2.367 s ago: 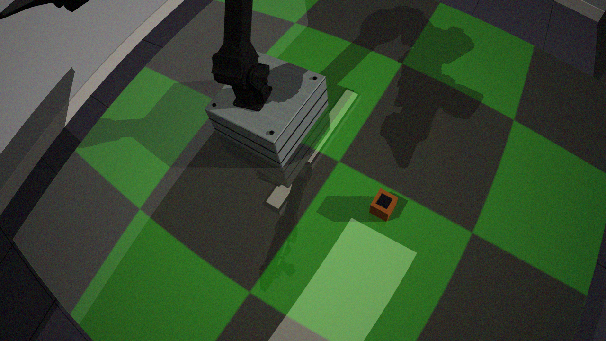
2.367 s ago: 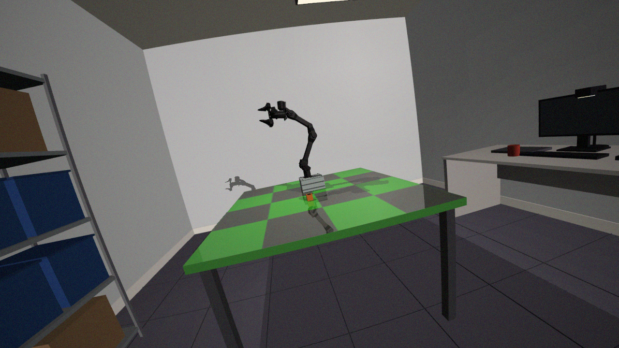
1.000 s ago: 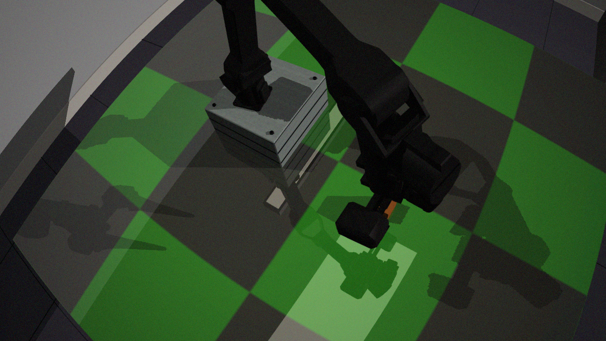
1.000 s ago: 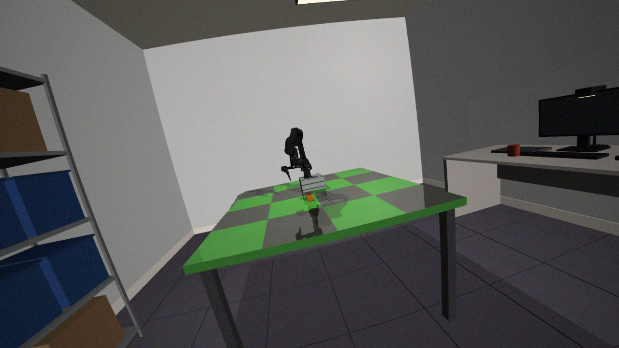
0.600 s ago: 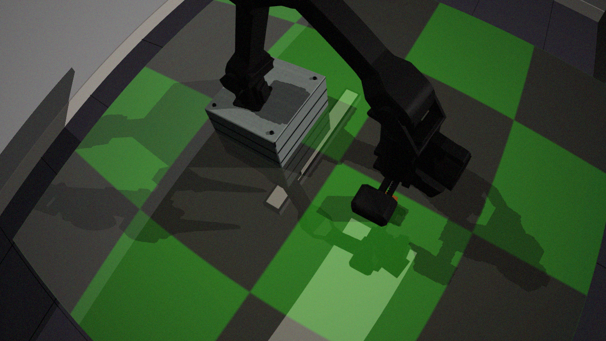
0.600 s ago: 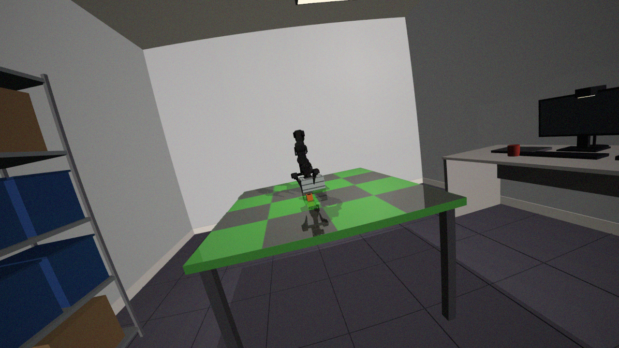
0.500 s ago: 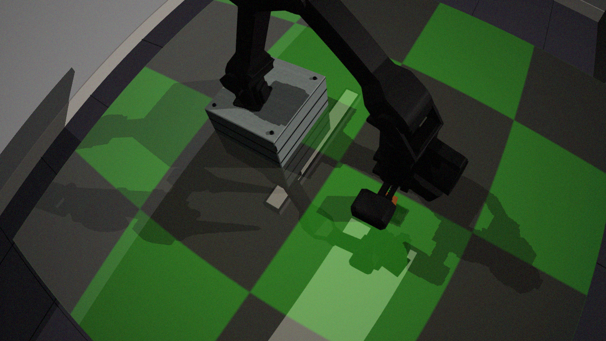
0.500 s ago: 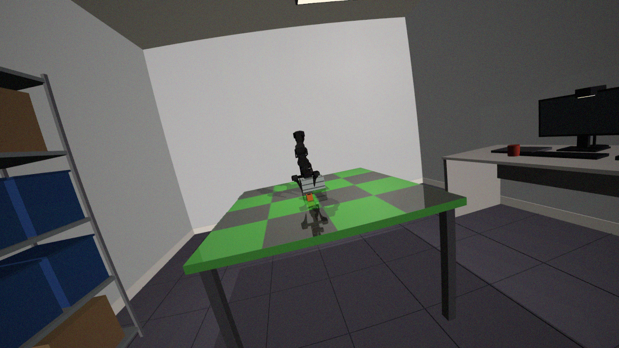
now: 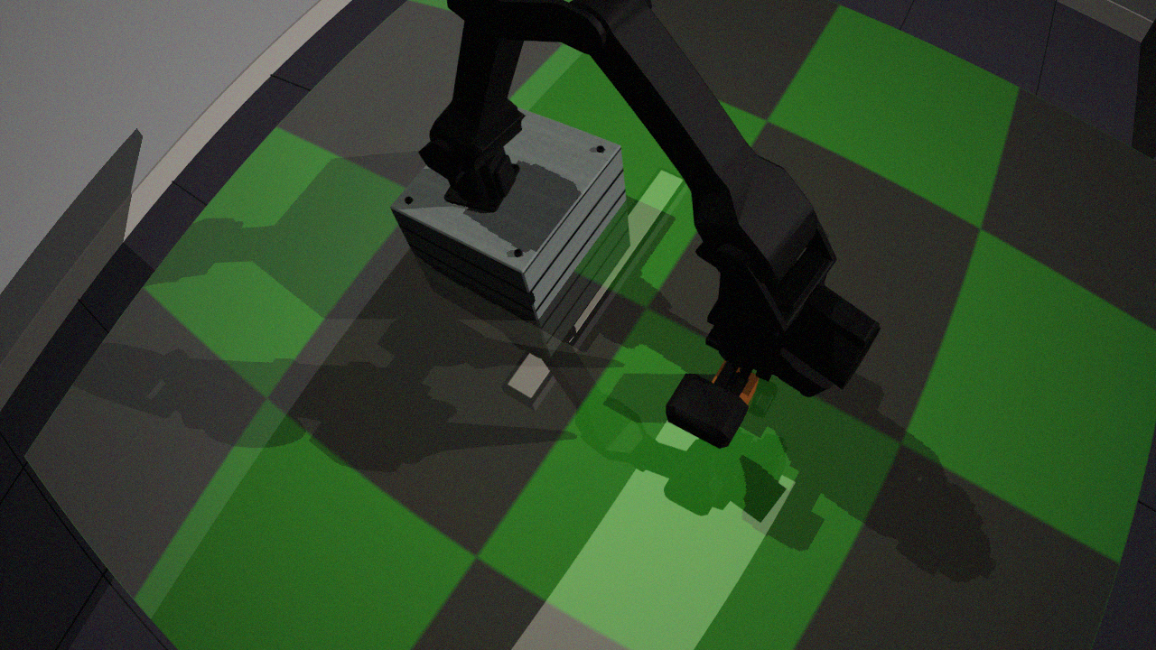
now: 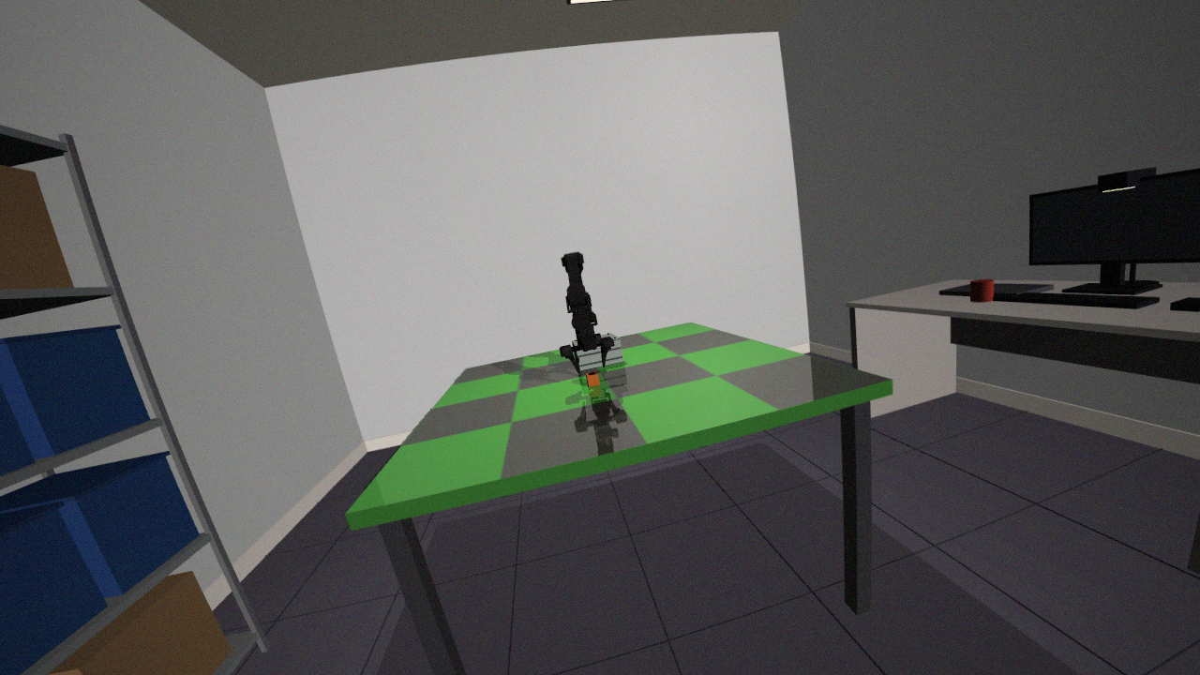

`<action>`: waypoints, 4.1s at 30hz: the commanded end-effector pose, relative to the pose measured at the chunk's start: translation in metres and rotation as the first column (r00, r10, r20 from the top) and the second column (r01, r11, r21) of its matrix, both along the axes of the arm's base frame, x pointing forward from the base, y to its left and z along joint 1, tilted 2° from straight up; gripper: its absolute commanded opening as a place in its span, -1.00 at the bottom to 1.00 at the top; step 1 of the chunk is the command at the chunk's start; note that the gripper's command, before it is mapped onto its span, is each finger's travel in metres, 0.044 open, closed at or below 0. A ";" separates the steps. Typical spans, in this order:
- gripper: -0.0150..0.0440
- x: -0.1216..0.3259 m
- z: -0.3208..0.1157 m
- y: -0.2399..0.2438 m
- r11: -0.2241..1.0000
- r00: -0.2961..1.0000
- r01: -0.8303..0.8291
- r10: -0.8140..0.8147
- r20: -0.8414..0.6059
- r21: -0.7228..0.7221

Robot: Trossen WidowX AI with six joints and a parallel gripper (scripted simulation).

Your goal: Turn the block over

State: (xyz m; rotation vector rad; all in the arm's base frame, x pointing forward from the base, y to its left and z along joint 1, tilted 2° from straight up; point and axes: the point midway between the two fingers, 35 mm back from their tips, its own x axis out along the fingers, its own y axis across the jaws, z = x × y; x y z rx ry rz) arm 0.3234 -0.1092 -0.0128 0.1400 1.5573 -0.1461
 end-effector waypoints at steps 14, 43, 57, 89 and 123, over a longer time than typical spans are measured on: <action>1.00 -0.003 -0.030 0.000 1.000 1.000 0.005 -0.005 -0.012 0.001; -0.27 -0.003 -0.031 0.000 1.000 1.000 0.005 -0.005 -0.012 0.001; -0.49 -0.002 -0.005 0.000 1.000 0.999 0.007 -0.006 0.044 -0.007; -0.49 -0.008 -0.010 0.001 0.996 0.878 0.026 0.020 0.478 -0.090; -0.49 -0.005 -0.047 -0.001 0.986 0.603 0.078 0.070 0.794 -0.146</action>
